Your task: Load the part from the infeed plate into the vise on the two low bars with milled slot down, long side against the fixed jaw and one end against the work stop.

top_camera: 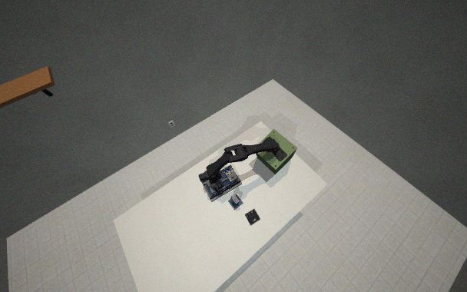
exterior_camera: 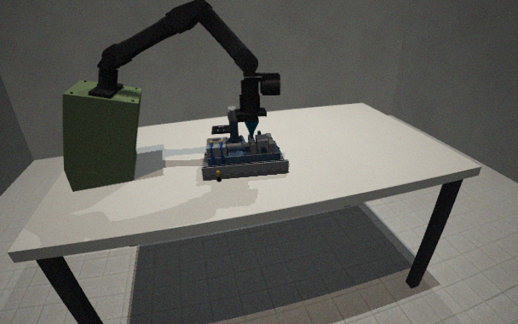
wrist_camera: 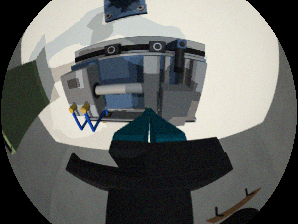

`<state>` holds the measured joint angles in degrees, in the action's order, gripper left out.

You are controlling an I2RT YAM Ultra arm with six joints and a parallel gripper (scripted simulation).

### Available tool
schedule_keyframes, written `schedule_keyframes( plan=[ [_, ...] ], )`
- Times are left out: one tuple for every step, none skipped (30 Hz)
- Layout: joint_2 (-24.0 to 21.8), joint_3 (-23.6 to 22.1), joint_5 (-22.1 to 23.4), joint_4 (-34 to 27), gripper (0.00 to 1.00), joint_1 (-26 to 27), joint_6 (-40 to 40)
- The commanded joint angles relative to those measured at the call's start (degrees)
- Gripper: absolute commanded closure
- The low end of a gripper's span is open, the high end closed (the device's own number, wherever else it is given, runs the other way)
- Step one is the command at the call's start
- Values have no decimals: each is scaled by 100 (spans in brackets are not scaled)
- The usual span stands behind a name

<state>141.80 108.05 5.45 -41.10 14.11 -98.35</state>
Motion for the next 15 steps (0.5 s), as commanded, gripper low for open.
schedule_keyframes(
  plan=[
    [-48,185,72,47,100,0,29],
    [-23,193,71,26,100,-3,32],
    [20,206,71,-9,100,-9,35],
    [20,206,71,-9,100,-9,35],
    [20,206,71,-9,100,-9,35],
    [56,220,70,-57,100,-15,35],
    [65,240,70,-79,100,-24,40],
    [30,265,69,-93,100,-33,43],
    [-17,289,69,-106,100,-42,45],
    [-20,311,69,-118,100,-51,47],
    [11,331,68,-128,100,-53,49],
    [44,349,67,-138,100,-49,51],
    [58,364,67,-145,100,-38,51],
    [51,375,67,-151,100,-24,50],
    [39,381,66,-154,100,-13,48]
  ],
)
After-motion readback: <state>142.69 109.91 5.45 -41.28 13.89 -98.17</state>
